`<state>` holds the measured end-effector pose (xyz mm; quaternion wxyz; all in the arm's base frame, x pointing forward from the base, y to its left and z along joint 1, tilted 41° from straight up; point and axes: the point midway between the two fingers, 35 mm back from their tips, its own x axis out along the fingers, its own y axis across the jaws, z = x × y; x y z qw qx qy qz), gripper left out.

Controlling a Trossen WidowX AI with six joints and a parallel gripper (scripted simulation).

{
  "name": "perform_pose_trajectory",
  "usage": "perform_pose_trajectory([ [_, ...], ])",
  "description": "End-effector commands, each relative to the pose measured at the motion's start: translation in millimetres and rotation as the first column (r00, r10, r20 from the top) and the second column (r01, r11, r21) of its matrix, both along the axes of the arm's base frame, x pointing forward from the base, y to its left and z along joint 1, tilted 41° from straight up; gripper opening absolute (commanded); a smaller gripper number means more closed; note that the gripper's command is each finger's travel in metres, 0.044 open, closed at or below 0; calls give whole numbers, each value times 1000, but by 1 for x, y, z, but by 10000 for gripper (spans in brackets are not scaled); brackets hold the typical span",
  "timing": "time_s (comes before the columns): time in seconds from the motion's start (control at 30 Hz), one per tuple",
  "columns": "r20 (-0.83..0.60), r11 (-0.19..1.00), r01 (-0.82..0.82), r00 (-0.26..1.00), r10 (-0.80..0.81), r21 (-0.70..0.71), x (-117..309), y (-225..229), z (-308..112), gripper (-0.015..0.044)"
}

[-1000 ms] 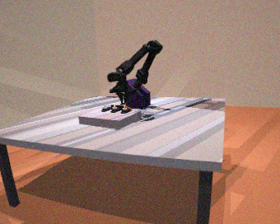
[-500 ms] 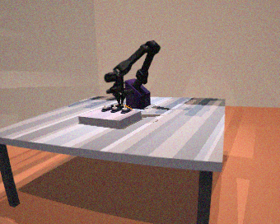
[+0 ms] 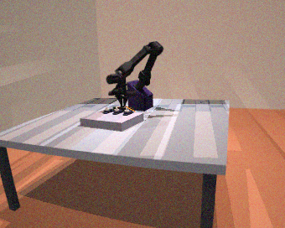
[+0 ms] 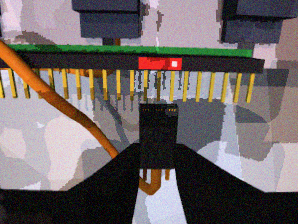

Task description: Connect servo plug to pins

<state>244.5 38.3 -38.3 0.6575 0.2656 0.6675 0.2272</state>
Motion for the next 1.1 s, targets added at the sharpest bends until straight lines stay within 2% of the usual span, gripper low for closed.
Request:
perform_pose_trajectory([
  [0.0, -1, 1000, 4, 1000, -4, 5, 1, 1, 1, 0],
  [1.07, 0, 1000, 4, 1000, -4, 4, 21, -3, -2, 0],
])
